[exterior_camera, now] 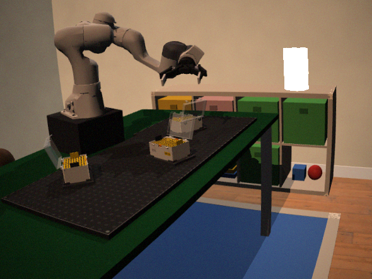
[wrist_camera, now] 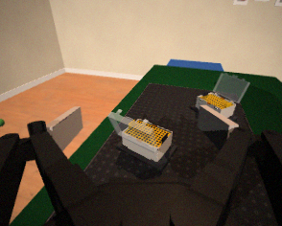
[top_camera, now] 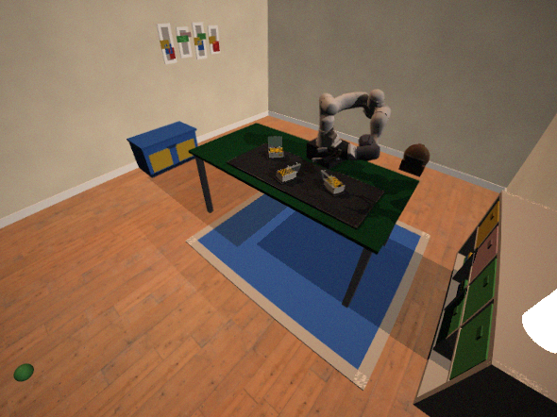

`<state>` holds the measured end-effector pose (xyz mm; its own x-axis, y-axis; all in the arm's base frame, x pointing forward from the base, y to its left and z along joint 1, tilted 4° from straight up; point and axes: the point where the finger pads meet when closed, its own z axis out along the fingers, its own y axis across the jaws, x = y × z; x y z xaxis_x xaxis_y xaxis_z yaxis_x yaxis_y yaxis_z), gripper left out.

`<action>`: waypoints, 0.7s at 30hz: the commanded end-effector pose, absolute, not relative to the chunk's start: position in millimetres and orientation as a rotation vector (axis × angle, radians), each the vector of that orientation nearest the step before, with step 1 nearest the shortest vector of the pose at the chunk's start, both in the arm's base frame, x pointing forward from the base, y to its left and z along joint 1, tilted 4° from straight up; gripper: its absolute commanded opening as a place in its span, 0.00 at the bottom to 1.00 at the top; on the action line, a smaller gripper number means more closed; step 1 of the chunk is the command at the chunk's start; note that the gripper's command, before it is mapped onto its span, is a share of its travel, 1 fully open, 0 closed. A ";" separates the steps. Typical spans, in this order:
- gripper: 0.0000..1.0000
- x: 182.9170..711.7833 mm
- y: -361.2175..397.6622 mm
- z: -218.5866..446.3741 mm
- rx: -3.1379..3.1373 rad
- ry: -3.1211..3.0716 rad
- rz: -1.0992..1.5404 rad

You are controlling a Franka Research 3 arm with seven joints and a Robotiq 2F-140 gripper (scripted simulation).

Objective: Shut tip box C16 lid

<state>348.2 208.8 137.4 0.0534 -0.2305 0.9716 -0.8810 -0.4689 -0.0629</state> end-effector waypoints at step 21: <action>1.00 381.7 112.4 140.9 1.726 -1.145 1.434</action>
<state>372.2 118.1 142.9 0.0216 -0.2305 0.9728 -0.9051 -0.4178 -0.0789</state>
